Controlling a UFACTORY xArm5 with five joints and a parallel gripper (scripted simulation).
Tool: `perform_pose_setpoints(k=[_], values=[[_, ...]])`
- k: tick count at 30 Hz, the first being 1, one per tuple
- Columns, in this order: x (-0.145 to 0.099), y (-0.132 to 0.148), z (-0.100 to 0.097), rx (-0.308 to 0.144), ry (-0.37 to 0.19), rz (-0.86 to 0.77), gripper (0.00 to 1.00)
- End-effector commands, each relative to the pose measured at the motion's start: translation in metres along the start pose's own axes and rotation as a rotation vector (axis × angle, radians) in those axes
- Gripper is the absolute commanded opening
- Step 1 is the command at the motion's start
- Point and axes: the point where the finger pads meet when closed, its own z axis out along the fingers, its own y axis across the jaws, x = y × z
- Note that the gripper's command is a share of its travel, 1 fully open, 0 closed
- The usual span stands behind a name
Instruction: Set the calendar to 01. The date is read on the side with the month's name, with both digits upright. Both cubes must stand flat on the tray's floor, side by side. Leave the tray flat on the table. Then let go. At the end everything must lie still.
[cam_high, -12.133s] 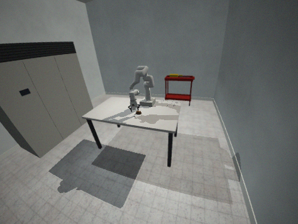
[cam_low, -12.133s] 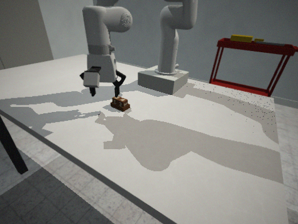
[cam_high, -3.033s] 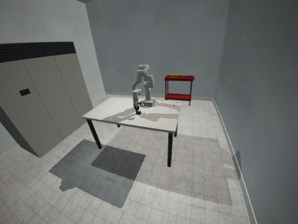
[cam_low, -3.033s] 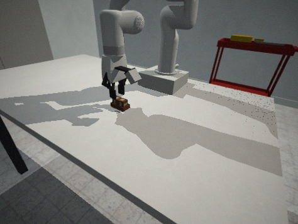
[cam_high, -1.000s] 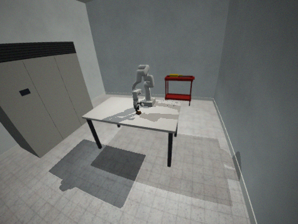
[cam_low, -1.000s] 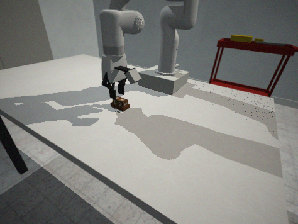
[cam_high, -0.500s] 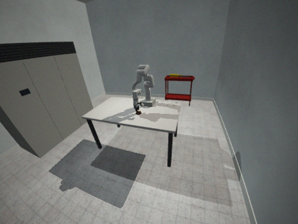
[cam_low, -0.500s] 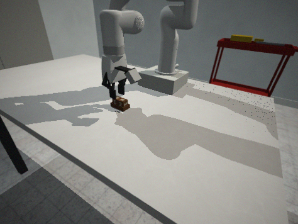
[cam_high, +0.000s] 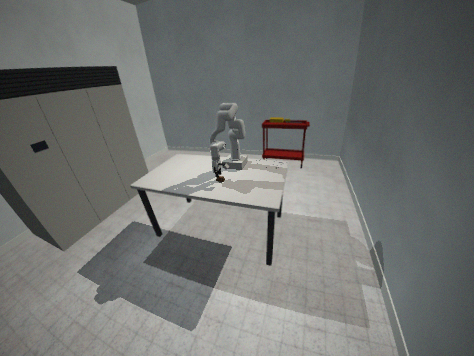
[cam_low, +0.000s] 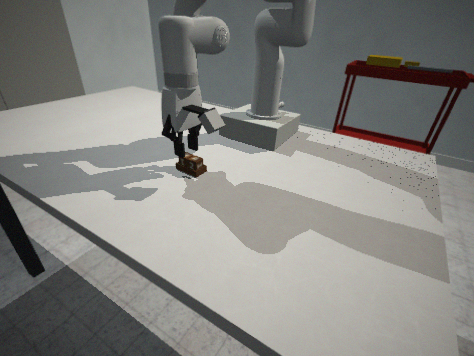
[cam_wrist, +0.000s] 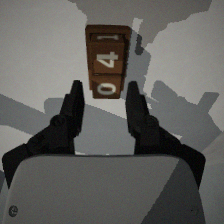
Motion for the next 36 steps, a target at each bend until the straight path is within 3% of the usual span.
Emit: perform_pose_setpoints(k=[1, 36], values=[[-0.0001, 0.0012, -0.0009, -0.003, 0.000, 0.000, 0.47], [0.0005, 0.0012, 0.0035, -0.003, 0.000, 0.000, 0.47]])
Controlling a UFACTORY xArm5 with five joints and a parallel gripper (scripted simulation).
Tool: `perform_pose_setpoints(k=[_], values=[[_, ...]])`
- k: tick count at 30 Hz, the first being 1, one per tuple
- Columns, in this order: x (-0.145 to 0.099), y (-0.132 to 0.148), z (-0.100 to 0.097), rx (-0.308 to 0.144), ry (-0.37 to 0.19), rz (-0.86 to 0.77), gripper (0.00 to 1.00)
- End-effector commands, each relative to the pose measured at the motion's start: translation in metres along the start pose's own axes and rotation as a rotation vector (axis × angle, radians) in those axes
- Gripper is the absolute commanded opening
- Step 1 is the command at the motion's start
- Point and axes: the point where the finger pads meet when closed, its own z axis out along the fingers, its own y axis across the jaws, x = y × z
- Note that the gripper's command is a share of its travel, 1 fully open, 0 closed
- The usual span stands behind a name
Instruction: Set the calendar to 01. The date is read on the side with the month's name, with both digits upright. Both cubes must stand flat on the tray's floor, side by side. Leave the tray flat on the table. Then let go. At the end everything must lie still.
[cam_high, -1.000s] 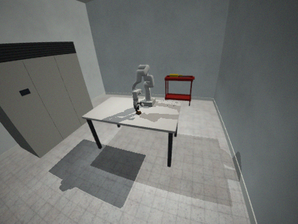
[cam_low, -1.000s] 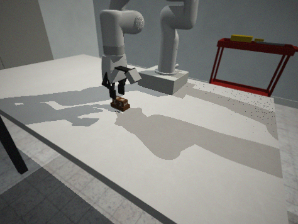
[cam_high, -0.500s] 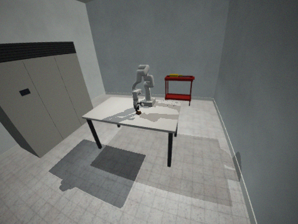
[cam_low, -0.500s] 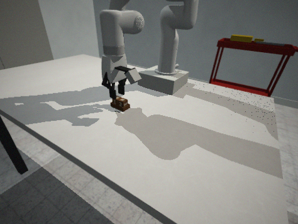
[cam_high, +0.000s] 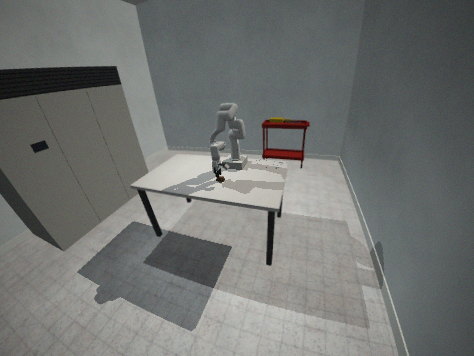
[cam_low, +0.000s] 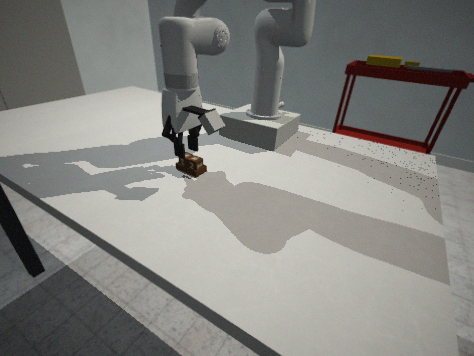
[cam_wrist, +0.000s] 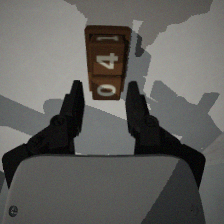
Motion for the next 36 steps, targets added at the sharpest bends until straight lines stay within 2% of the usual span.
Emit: perform_pose_setpoints(k=[1, 17, 36], values=[[0.000, 0.001, 0.002, -0.003, 0.000, 0.000, 0.47], [0.001, 0.001, 0.022, -0.003, 0.000, 0.000, 0.47], [0.001, 0.001, 0.023, -0.003, 0.000, 0.000, 0.47]])
